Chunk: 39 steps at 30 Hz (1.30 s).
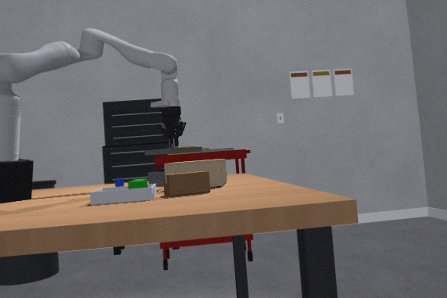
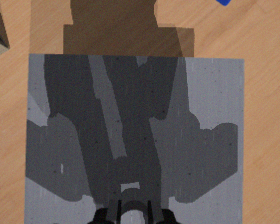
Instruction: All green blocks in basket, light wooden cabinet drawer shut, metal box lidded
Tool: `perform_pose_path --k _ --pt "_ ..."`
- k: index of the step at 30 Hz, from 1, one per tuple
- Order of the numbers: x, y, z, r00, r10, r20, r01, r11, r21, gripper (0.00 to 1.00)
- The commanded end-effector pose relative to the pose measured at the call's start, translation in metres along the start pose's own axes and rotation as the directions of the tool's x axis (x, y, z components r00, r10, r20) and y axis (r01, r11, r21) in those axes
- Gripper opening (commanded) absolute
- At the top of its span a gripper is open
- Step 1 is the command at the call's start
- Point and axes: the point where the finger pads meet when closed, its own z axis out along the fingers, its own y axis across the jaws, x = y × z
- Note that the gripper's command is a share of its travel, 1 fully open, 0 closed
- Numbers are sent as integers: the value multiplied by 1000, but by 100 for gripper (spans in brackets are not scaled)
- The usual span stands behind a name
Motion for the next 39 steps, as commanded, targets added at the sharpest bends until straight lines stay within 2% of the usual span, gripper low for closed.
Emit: perform_pose_path --k 1,13,25,39 --pt "-1 0 4 1000 0 2 0 1000 0 10" --pt "-1 0 26 1000 0 2 0 1000 0 10" --pt "-1 0 34 1000 0 2 0 1000 0 10" --pt "-1 0 35 1000 0 2 0 1000 0 10"
